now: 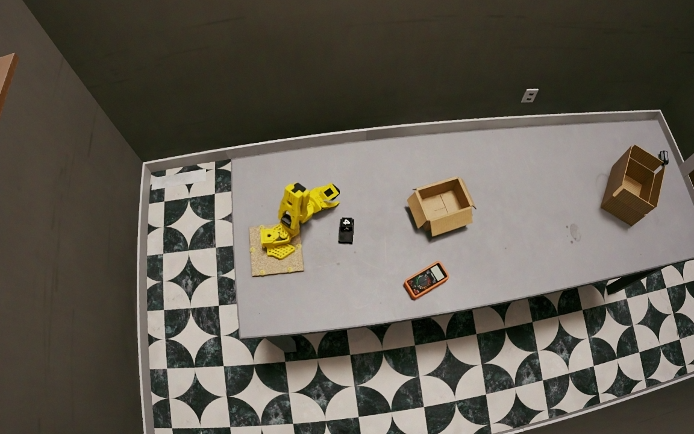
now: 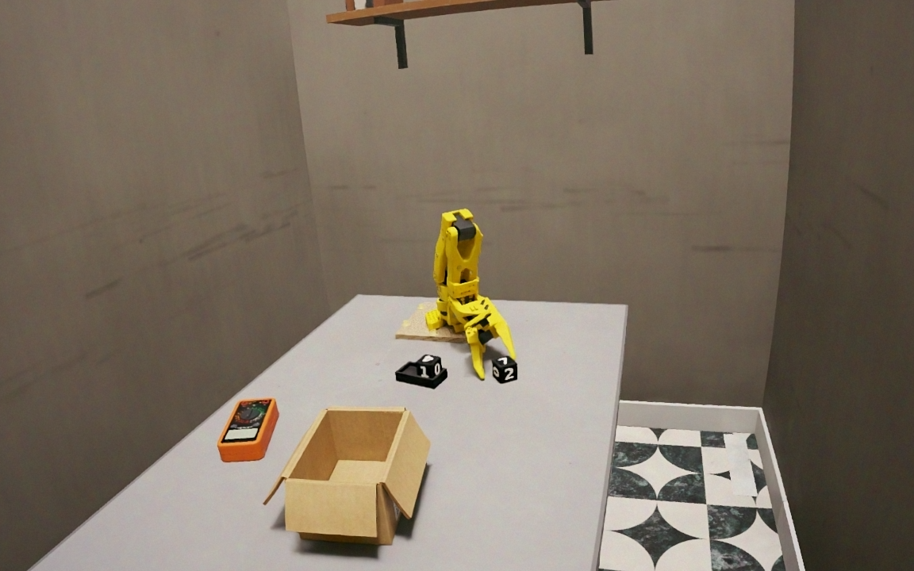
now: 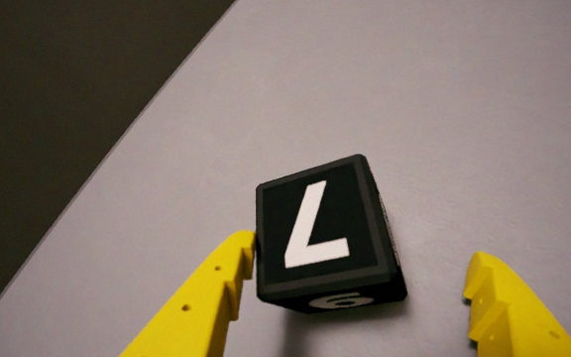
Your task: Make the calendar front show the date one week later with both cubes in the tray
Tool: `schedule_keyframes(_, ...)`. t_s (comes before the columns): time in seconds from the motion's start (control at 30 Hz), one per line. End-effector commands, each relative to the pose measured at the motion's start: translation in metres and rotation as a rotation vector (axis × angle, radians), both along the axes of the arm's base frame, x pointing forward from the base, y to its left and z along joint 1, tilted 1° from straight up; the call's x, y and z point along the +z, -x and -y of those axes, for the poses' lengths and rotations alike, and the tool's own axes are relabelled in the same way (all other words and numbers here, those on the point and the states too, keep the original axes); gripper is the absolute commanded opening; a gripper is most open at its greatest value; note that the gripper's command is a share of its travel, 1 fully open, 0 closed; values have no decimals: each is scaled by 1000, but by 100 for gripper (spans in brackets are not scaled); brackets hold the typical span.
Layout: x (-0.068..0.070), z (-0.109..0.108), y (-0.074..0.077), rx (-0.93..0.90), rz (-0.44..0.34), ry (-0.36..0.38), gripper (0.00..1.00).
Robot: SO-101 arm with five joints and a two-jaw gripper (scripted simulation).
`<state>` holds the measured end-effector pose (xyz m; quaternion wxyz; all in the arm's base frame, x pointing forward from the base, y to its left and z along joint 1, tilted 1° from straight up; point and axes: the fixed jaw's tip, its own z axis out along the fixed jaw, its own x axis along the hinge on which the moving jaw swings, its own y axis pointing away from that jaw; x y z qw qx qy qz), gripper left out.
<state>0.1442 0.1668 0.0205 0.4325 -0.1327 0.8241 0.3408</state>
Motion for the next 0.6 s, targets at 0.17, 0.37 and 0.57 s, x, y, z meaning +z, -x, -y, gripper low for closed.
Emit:
schedule_keyframes(0.17,23,-1,0,-66,-117,-243,35)
schedule_keyframes(0.37,34,-2,-1,-66,-107,-310,35)
schedule_keyframes(0.57,38,-2,-1,-55,-88,-314,35)
